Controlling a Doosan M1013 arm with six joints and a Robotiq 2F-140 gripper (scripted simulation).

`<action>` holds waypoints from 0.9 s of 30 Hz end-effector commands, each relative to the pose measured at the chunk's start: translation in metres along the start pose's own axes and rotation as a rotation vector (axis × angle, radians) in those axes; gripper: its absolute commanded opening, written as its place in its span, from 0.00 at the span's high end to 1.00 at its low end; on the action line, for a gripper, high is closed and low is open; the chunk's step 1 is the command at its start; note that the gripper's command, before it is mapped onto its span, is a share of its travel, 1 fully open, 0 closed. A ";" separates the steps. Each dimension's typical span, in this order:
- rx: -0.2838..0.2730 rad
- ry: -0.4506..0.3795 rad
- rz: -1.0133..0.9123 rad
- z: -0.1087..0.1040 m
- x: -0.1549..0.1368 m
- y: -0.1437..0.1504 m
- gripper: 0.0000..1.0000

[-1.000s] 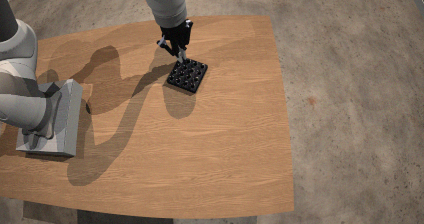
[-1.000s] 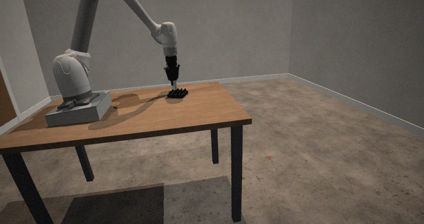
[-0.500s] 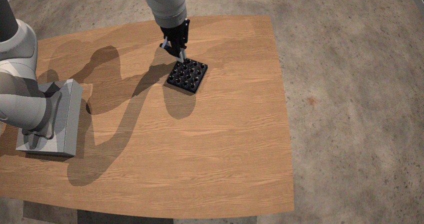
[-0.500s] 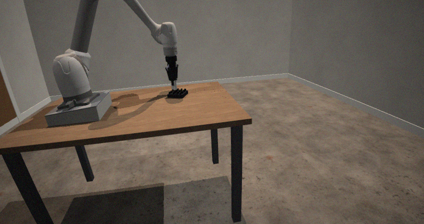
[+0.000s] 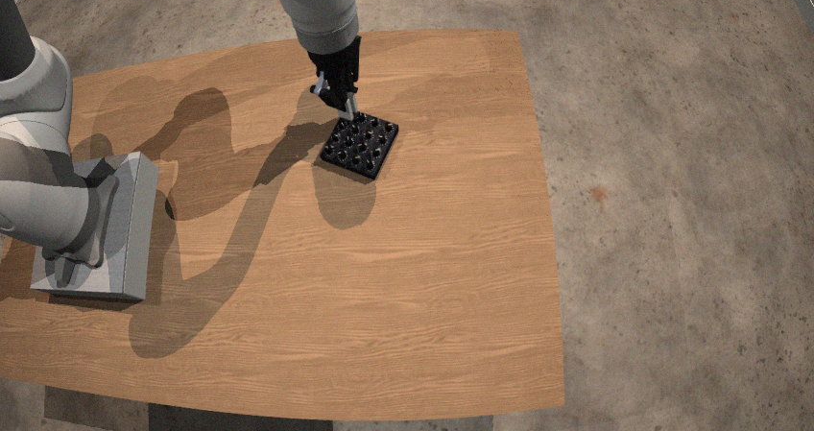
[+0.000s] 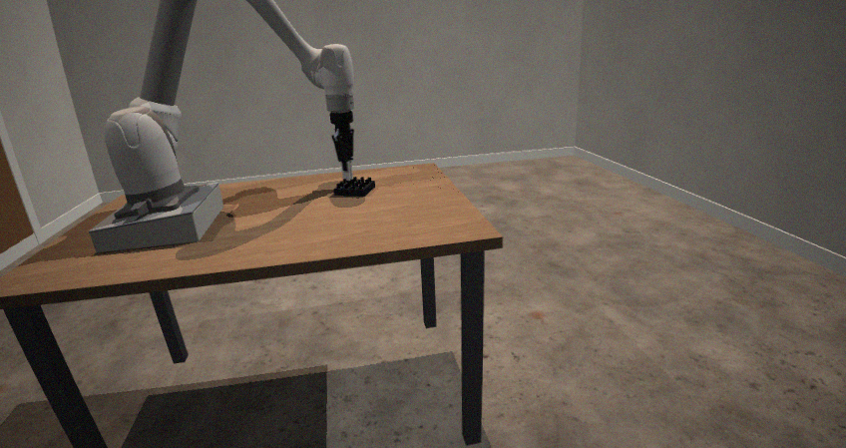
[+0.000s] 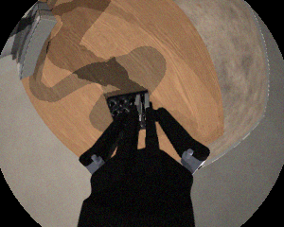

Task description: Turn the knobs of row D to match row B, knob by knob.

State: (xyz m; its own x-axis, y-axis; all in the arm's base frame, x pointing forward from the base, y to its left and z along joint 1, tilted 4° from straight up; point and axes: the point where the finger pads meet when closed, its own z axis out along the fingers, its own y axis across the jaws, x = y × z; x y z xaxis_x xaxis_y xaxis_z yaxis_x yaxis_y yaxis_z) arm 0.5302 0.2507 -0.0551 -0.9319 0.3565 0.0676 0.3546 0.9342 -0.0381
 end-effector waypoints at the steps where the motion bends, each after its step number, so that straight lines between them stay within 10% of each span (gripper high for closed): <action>1: 0.000 0.000 -0.009 0.000 0.000 0.000 0.95; 27: 0.000 0.000 -0.020 0.000 0.000 0.000 0.88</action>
State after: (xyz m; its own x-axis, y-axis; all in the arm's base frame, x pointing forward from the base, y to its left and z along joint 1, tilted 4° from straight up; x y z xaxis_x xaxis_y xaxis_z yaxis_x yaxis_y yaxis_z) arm 0.5302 0.2507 -0.0551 -0.9386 0.3381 0.0685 0.3363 0.9410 -0.0367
